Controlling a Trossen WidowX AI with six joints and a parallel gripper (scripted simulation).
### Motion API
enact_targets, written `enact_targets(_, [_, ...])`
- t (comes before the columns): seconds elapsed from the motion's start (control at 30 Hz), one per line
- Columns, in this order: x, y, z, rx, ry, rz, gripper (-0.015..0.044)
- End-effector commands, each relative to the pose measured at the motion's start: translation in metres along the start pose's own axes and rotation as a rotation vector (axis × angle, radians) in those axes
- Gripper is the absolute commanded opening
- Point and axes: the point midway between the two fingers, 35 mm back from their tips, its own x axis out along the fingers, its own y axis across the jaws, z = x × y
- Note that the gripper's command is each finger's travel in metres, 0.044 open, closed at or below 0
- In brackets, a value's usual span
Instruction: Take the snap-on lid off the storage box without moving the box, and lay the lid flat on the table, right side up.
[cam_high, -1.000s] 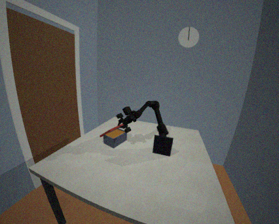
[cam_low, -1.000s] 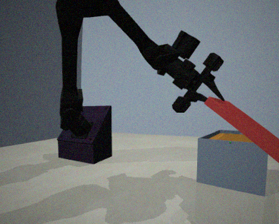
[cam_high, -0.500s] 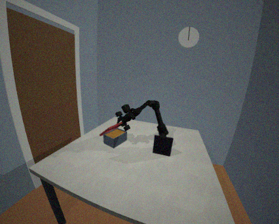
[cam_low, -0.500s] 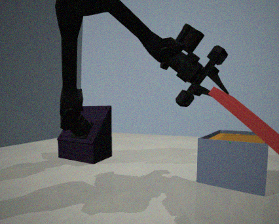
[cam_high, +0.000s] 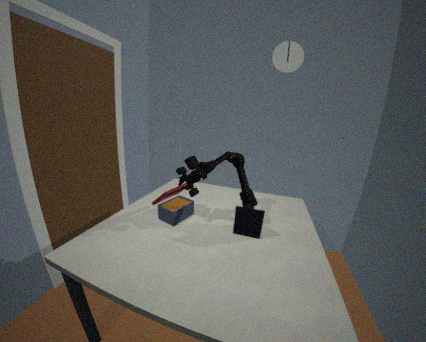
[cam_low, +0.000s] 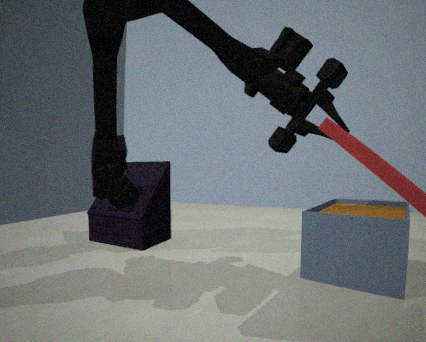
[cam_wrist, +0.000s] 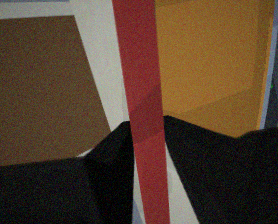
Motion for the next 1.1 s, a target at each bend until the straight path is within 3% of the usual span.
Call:
enact_targets(0.0, [-0.005, 0.008, 0.000, 0.015, 0.001, 0.009, 0.0000])
enact_targets(0.53, [-0.016, 0.021, 0.000, 0.015, 0.001, 0.009, 0.0000])
enact_targets(1.07, [-0.016, 0.012, 0.032, 0.013, 0.001, 0.008, 0.0000])
